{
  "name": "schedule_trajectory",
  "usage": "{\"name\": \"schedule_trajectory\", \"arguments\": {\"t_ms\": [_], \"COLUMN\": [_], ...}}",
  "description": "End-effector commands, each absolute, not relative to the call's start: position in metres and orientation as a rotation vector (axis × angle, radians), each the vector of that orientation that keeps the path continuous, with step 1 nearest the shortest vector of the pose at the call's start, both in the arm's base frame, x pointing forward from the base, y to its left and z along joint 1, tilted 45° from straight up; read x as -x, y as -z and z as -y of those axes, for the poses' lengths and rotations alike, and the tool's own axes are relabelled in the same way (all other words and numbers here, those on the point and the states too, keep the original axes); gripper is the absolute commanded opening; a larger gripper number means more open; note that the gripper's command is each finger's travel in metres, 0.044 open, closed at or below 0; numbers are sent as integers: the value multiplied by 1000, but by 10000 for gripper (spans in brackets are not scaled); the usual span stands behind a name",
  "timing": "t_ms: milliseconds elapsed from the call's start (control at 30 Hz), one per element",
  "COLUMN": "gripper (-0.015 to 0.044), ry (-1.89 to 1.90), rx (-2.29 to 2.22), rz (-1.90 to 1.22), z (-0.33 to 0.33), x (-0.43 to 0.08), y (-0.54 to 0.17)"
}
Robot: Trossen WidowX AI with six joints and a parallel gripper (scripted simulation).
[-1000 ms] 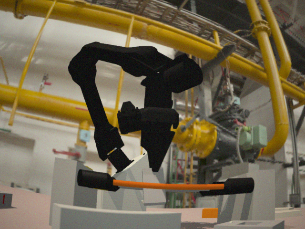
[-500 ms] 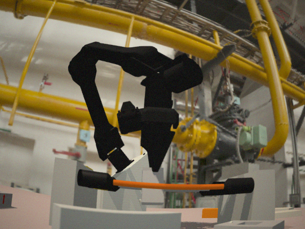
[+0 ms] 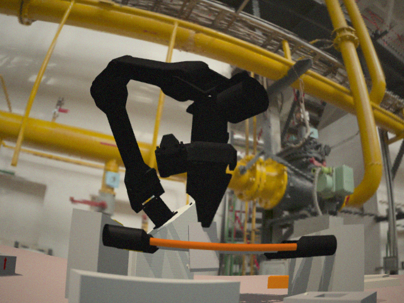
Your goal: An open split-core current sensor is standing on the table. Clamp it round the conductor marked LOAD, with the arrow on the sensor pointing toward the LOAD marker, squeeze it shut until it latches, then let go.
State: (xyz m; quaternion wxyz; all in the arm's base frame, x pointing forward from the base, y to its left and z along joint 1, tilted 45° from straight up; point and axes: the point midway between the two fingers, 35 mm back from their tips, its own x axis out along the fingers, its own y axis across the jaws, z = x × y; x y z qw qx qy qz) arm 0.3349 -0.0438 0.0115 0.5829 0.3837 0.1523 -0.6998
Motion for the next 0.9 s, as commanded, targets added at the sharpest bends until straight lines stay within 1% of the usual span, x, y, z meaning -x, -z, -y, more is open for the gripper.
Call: {"name": "schedule_trajectory", "arguments": {"t_ms": [0, 467, 733, 867], "gripper": [79, 440, 440, 440], "ry": [1634, 1634, 1634, 1645], "rx": [-898, -898, -897, -887], "rz": [-354, -354, -355, -358], "z": [43, 43, 45, 75], "x": [-335, -335, -335, -333], "y": [-12, -12, -10, 15]}}
